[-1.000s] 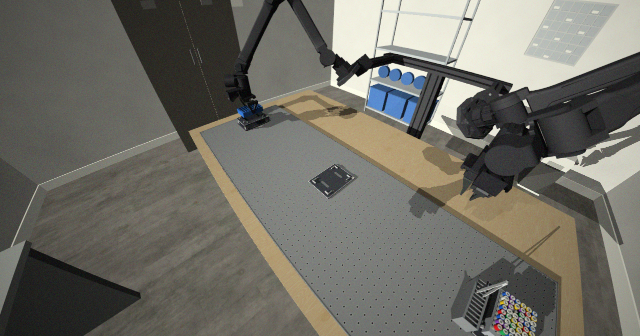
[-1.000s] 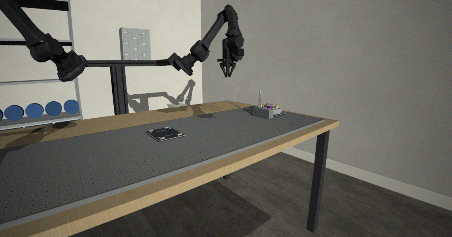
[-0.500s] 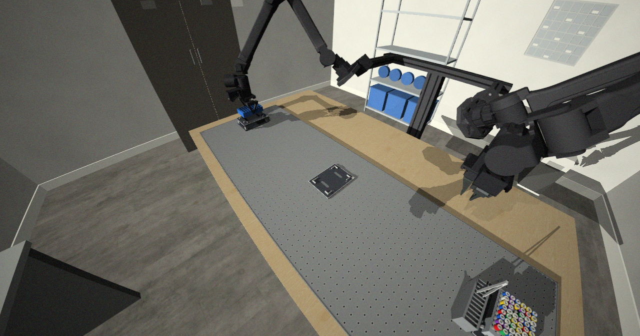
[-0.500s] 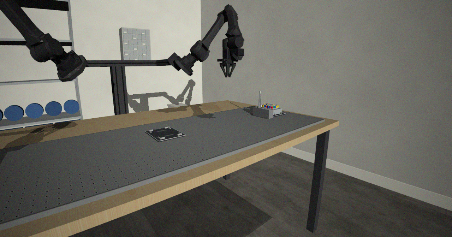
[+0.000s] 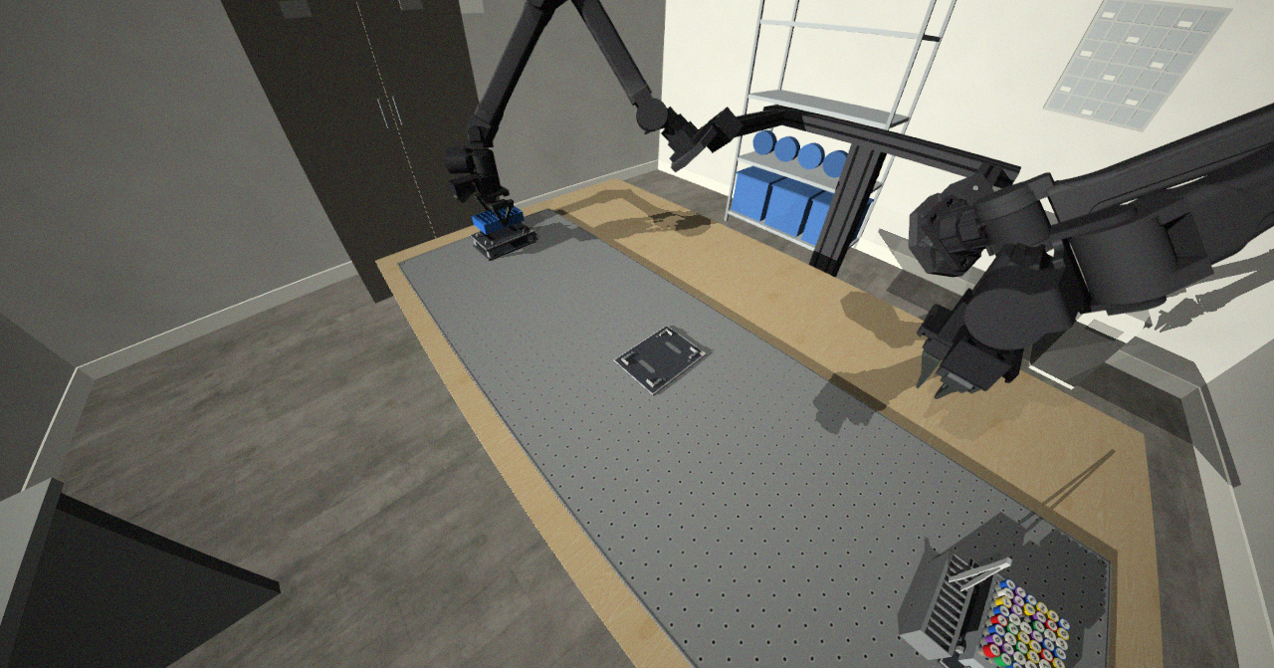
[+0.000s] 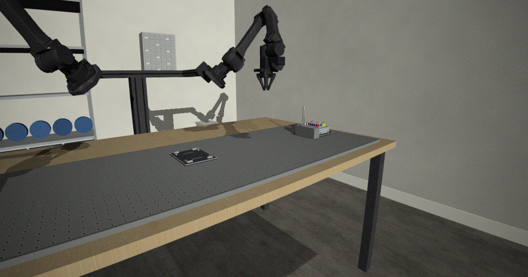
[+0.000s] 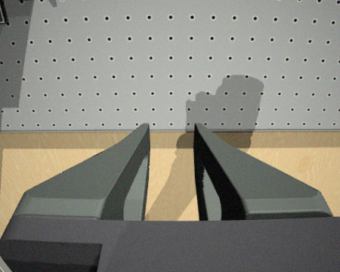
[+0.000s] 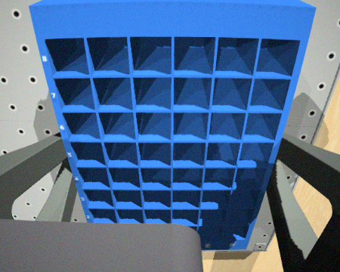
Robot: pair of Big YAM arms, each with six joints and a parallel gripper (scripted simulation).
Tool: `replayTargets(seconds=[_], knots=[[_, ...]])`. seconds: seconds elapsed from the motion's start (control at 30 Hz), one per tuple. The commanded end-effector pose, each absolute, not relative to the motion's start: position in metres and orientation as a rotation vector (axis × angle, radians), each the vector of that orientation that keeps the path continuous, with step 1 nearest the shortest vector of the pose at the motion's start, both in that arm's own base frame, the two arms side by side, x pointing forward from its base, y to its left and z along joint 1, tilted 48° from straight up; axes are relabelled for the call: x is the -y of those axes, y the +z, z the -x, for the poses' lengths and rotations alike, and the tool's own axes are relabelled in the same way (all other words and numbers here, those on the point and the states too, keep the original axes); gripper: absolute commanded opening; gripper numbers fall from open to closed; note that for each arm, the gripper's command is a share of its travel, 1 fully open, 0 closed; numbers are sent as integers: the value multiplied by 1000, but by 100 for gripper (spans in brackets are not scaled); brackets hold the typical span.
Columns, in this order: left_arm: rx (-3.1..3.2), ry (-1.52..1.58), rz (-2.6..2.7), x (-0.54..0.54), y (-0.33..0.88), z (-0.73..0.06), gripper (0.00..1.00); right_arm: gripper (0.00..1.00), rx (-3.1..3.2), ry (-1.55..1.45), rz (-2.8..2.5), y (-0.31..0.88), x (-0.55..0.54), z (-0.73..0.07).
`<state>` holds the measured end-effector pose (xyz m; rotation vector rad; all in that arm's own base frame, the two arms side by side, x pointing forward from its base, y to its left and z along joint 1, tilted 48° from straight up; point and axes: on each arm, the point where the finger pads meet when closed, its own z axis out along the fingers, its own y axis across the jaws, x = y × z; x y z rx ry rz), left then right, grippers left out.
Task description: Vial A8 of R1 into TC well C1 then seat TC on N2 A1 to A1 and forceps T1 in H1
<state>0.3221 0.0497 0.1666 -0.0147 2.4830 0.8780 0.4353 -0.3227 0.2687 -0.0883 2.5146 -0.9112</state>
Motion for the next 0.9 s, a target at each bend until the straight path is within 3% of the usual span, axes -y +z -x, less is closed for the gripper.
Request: replayTargets(seconds=[0.0,0.87], knots=[[-2470,870,33,-49,174,-326,24,0,-2452,-931,77,292,316,-439],[-2470,870,33,-49,174,-326,24,0,-2442,-936,75,298,317,-441]])
